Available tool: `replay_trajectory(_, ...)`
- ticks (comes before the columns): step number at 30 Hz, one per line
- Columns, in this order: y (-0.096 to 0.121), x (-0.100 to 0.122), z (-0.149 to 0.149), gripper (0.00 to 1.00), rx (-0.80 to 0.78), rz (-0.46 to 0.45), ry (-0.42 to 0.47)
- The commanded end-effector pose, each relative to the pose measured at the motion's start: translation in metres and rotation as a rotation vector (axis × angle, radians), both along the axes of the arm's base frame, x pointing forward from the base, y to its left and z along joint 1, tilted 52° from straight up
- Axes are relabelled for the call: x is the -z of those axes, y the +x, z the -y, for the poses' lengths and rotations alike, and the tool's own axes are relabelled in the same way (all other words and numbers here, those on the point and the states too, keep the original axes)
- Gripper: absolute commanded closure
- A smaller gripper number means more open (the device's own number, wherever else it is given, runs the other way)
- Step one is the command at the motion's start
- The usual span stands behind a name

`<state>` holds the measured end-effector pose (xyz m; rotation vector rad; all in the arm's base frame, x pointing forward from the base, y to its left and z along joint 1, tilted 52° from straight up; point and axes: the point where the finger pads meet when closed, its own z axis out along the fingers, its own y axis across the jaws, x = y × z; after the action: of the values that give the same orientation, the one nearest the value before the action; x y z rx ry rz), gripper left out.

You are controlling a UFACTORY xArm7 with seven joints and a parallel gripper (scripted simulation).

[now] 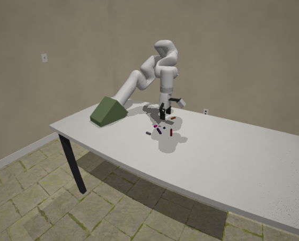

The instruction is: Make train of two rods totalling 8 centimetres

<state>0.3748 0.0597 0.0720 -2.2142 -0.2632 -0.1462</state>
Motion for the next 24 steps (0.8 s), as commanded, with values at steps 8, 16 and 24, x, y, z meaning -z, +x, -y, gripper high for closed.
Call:
replay_trajectory(8,0.0003,-0.0055,-0.0021,0.00,-0.207,0.278,-0.005)
replay_trajectory(16,-0.0002,-0.0085,-0.0044,0.00,-0.338,0.448,-0.007)
replay_trajectory(24,-0.0009,-0.0117,-0.0069,0.00,-0.481,0.634,-0.010)
